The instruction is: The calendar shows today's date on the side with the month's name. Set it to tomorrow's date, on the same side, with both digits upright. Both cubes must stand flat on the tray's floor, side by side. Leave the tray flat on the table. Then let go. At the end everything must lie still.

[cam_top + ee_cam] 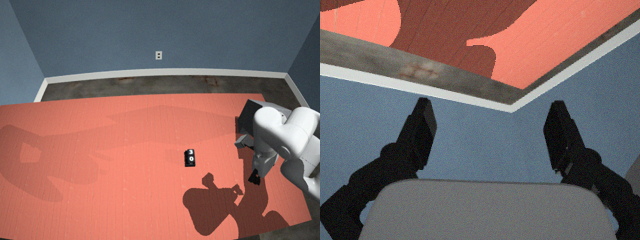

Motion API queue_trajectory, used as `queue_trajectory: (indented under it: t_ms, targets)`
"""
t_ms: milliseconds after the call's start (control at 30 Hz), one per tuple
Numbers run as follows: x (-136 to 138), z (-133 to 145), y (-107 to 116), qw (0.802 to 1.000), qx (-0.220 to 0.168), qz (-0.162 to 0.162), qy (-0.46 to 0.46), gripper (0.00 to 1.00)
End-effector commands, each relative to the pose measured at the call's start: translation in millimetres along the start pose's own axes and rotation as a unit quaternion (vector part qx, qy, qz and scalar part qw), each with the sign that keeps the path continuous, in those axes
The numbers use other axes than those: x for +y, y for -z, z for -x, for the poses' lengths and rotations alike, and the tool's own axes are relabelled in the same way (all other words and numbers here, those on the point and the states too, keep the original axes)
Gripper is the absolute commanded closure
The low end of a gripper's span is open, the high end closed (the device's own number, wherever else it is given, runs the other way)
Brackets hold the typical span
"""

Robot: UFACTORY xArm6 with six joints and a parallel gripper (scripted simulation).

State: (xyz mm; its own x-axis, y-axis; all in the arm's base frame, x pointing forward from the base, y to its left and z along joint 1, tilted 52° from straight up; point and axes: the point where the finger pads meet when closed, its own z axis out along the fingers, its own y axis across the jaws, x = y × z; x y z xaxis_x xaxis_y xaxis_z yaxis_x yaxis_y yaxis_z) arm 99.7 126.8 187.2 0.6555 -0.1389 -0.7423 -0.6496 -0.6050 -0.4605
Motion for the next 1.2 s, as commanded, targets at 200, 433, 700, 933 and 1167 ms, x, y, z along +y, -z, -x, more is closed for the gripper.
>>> queue_trajectory:
  t_ms: [200,433,700,933,1167]
  targets:
    - [-0.3,-0.2,0.6,1.000,0.001,0.000,0.000,0.00]
    - [-0.3,-0.2,0.6,1.000,0.001,0.000,0.000,0.00]
    - [-11.8,-11.5,5.8,1.000,0.006,-0.014,-0.009,0.00]
    - [-45.7,-55.9,21.1,0.997,0.027,-0.060,-0.051,0.00]
    - [-72.1,-115.6,31.9,0.987,0.052,-0.104,-0.114,0.00]
